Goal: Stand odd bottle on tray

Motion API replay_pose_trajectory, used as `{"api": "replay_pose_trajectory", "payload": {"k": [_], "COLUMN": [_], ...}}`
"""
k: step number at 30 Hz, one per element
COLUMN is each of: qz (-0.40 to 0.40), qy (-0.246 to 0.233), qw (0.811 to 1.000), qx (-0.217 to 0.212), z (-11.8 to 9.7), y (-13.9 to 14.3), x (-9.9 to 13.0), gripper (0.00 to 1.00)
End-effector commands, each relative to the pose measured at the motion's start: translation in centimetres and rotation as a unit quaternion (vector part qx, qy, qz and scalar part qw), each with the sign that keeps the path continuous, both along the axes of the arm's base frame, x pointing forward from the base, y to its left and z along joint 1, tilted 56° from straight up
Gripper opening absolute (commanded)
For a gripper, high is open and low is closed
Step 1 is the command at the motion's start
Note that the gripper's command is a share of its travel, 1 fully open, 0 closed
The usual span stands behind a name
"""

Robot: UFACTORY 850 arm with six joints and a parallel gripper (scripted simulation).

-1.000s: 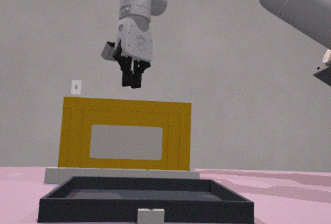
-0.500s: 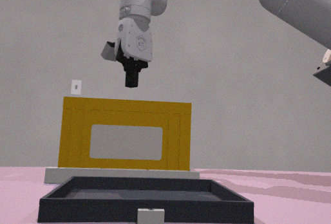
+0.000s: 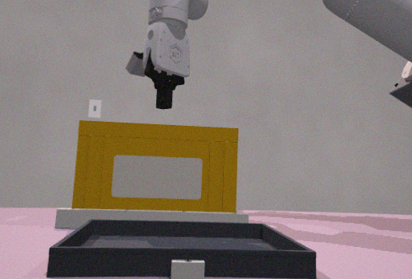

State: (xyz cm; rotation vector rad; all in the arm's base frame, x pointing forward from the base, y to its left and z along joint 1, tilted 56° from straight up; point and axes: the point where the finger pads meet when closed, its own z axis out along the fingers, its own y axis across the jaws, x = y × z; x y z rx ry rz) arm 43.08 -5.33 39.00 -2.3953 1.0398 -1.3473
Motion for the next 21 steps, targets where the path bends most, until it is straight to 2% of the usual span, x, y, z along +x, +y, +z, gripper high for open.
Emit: {"api": "replay_pose_trajectory", "payload": {"k": [1, 4, 5, 21], "qz": [0.0, 0.0, 0.0, 0.0], "qy": [0.0, 0.0, 0.0, 0.0], "qw": [1.0, 1.0, 1.0, 1.0], "qx": [0.0, 0.0, 0.0, 0.0], "z": [-0.06, -0.1, -0.1, -0.1], "y": [-0.08, -0.11, -0.11, -0.11], "x": [-0.09, -0.13, -0.13, -0.13], "gripper": [0.0, 0.0, 0.65, 0.65]}}
